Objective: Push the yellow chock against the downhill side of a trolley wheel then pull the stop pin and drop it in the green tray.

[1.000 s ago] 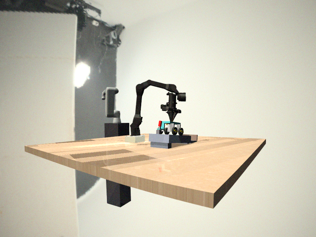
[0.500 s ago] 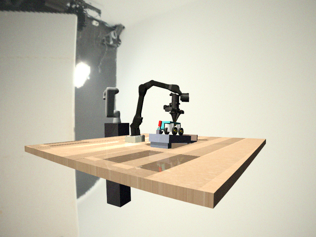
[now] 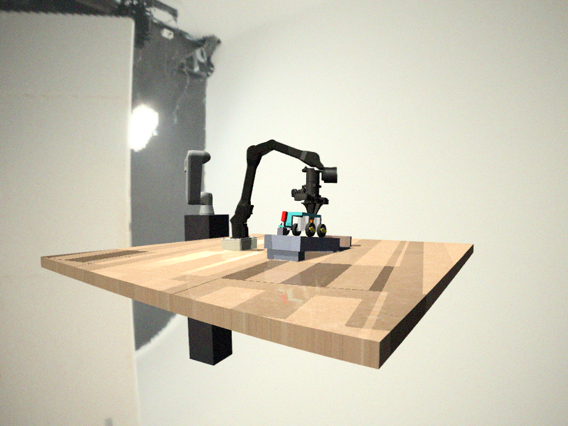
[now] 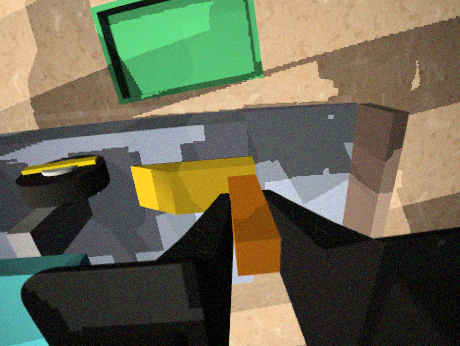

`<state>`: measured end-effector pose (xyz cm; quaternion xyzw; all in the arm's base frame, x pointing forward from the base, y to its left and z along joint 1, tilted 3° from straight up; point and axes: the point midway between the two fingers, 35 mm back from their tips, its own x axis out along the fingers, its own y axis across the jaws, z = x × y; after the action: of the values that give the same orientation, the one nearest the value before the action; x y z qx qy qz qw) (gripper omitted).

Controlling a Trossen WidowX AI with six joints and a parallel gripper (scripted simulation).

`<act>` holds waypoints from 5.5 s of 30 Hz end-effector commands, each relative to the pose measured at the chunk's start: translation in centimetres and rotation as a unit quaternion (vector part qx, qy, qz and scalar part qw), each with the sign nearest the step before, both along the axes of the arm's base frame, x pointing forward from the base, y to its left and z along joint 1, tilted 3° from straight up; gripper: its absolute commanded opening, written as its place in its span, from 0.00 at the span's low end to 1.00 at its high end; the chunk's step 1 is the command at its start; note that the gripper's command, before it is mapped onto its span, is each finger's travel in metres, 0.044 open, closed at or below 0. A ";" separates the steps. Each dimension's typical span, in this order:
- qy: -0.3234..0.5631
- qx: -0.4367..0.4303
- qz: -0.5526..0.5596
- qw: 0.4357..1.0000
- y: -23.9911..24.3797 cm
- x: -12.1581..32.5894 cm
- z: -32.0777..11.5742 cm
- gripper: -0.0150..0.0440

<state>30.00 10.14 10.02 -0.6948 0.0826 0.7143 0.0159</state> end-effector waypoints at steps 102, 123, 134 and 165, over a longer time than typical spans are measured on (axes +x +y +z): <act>0.005 -0.006 0.002 1.000 -2.7 0.2 3.0 0.58; -0.077 -0.063 -0.457 0.884 -14.8 1.8 5.3 0.58; -0.126 -0.111 -0.689 0.705 -22.3 0.6 6.7 0.58; -0.126 -0.111 -0.689 0.705 -23.2 0.4 3.9 0.58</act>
<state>30.59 -12.94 14.46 -0.5245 0.6129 0.3935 0.4409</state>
